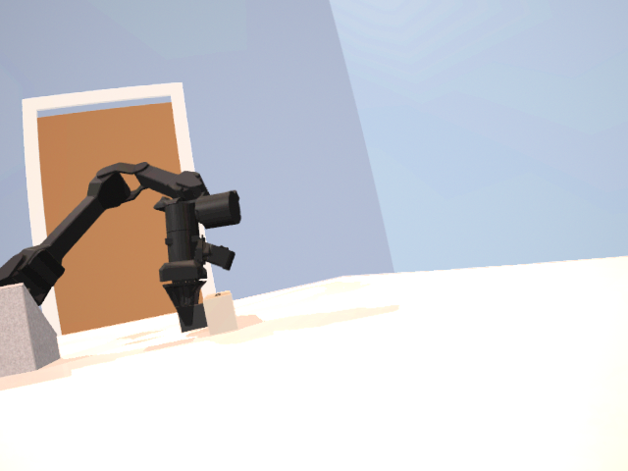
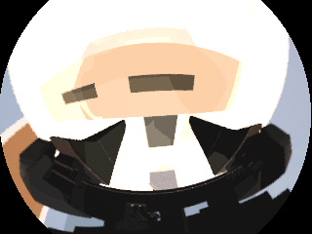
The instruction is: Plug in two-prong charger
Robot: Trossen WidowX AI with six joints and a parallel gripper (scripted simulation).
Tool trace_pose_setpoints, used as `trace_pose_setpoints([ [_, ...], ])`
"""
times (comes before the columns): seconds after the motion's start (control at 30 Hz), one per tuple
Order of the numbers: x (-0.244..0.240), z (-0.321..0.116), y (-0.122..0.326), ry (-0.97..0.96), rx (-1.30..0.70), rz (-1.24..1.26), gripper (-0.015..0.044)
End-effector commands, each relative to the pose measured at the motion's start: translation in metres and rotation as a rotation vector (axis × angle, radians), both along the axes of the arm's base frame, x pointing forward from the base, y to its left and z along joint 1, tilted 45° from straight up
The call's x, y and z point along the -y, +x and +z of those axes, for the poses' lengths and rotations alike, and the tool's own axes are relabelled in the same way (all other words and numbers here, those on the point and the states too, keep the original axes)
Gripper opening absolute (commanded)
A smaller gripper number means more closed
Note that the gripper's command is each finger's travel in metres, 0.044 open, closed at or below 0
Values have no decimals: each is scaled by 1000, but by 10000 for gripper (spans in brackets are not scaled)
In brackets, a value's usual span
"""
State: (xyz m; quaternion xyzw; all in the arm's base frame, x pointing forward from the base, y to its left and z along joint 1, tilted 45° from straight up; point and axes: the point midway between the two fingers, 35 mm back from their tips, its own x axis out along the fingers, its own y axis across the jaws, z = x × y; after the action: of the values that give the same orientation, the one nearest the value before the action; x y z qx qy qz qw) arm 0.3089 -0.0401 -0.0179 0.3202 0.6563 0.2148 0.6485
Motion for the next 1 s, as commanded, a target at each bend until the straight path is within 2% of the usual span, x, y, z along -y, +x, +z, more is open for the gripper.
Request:
trace_pose_setpoints([
  [0.0,0,0,-2,2,6,-1,440],
  [0.97,-2,0,-17,0,17,-4,440],
])
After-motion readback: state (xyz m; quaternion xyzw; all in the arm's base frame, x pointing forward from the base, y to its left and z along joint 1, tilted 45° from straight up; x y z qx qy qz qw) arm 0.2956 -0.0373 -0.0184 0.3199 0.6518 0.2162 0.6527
